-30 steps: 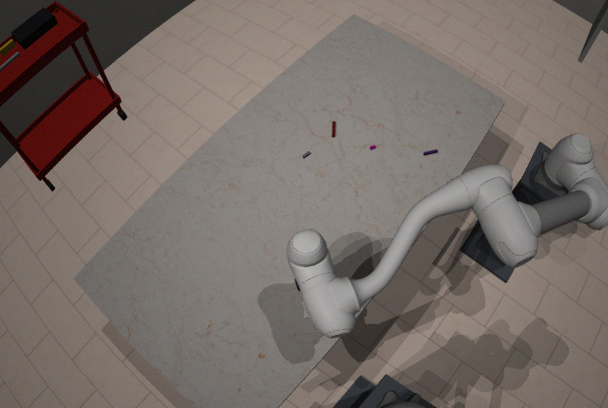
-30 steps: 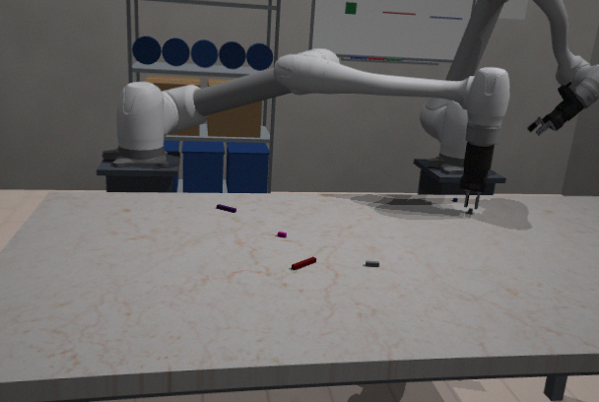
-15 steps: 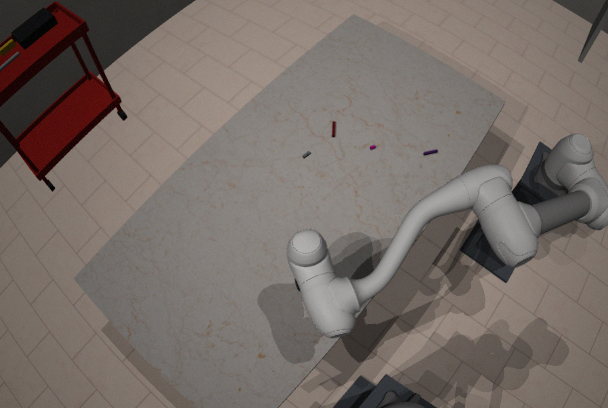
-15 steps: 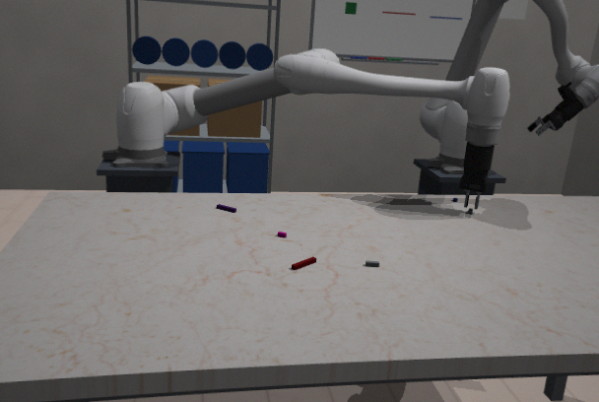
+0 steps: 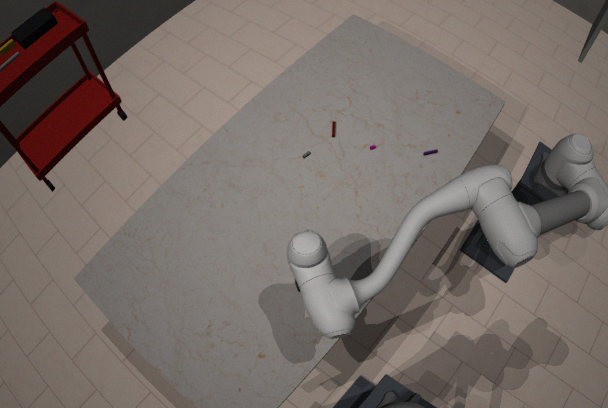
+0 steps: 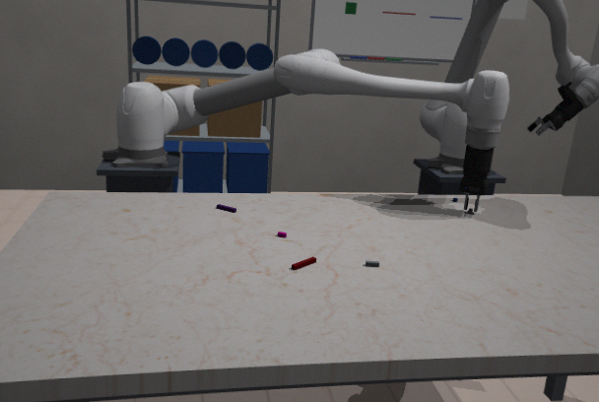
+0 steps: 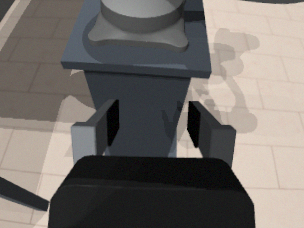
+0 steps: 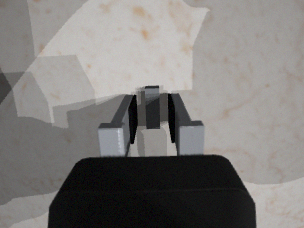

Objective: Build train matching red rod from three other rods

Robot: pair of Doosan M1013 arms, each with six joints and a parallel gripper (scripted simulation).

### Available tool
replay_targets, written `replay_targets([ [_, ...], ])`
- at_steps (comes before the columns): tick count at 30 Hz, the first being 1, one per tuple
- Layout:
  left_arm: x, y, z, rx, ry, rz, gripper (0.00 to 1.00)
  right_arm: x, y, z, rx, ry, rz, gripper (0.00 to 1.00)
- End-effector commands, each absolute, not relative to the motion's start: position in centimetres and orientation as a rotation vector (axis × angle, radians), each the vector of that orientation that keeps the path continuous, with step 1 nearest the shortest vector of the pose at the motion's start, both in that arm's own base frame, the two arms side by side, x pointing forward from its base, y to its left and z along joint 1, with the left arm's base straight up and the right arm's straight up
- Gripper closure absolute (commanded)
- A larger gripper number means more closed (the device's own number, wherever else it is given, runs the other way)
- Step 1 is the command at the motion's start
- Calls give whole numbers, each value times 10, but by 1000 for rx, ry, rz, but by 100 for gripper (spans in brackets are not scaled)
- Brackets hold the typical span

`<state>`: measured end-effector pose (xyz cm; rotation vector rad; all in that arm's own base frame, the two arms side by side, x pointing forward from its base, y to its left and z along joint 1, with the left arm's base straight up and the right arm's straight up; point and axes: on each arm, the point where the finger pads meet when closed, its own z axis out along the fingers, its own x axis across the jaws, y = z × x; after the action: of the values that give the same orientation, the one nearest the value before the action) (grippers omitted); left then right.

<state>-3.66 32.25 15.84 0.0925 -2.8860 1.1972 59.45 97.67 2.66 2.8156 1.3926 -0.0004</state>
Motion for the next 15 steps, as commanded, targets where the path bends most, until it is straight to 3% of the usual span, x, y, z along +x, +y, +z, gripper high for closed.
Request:
replay_targets([
  [1,-37,323,159,92,-2886,1196,0,595,977,28,2817,1393,3,46],
  [15,-37,323,159,92,-2886,1196,0,595,977,23,2817,1393,3,46],
])
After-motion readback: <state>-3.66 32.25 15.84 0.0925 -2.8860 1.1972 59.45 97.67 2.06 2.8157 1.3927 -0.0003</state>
